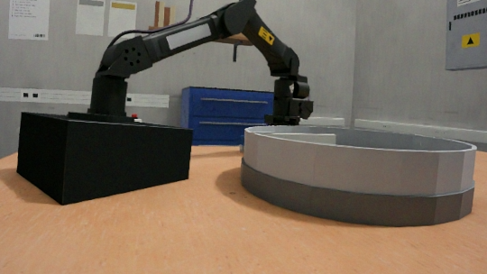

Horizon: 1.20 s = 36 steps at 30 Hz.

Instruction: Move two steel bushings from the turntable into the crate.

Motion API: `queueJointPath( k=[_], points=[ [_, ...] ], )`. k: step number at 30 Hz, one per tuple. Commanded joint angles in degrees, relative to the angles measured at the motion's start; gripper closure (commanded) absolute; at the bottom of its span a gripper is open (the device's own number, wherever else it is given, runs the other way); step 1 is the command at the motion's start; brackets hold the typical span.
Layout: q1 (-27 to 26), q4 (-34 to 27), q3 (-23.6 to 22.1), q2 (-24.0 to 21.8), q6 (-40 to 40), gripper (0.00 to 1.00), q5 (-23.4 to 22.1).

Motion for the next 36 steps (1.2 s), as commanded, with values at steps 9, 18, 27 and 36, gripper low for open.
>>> queueJointPath(
  k=[9,18,27,36],
  points=[
    [-0.81,0.06,-2.01,-2.35,-0.21,1.00,0.75],
    [-0.81,0.06,-2.01,-2.35,-0.21,1.00,0.75],
    [-0.81,0.06,-2.01,-2.35,-0.21,1.00,0.75],
    [-0.81,0.06,-2.01,-2.35,-0.21,1.00,0.75]
  ],
)
